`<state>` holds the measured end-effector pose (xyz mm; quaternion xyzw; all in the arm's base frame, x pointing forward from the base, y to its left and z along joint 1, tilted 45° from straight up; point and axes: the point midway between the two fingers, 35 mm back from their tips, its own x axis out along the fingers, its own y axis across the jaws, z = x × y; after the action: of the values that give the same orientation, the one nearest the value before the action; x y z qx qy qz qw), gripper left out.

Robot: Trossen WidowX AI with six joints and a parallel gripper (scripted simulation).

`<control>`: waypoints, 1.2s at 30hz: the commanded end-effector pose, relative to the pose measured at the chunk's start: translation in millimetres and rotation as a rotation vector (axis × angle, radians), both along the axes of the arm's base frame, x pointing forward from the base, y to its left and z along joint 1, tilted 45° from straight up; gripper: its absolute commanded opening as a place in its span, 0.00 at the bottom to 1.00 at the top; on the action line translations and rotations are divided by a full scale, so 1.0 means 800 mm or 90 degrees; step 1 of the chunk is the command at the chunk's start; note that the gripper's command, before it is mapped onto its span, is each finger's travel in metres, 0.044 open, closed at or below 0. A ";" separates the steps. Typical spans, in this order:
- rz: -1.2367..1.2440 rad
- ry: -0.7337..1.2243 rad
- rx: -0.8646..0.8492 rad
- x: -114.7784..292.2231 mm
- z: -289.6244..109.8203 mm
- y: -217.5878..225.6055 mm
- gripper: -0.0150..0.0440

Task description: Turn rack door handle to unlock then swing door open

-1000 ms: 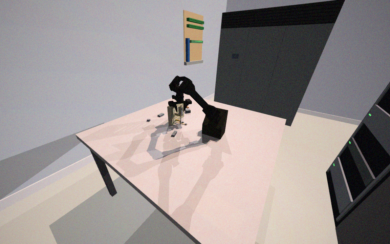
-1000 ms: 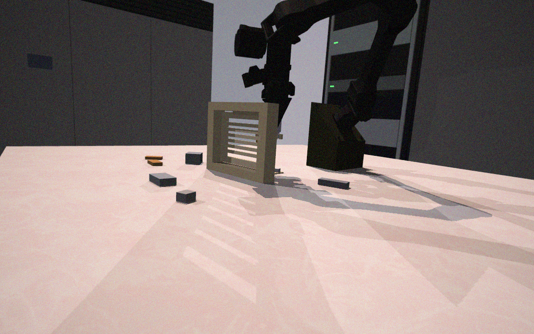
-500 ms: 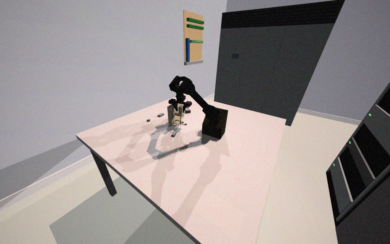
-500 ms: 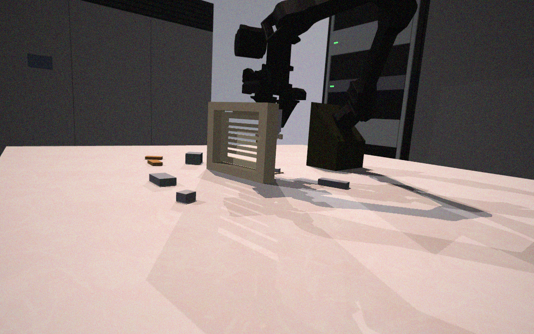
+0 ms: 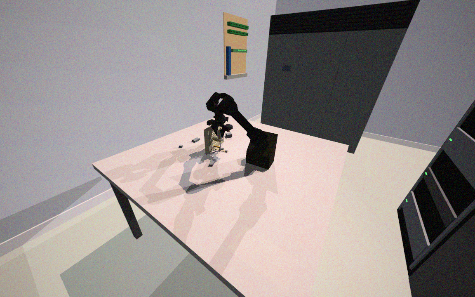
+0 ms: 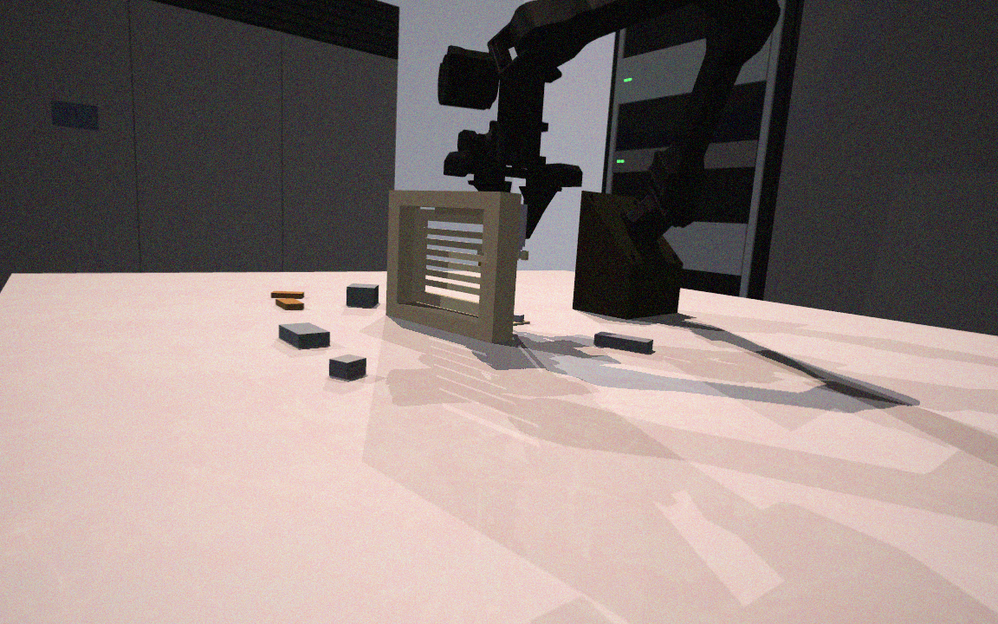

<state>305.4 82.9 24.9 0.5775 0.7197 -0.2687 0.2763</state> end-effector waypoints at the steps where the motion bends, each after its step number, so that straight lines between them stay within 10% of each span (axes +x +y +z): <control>1: -0.003 0.005 -0.002 0.000 -0.001 0.000 0.46; 15: -0.003 0.005 -0.002 0.000 -0.001 0.000 0.27; 36: 0.140 -0.133 0.035 -0.012 -0.007 -0.009 0.27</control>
<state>298.1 77.7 21.3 0.5400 0.7482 -0.1792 0.3413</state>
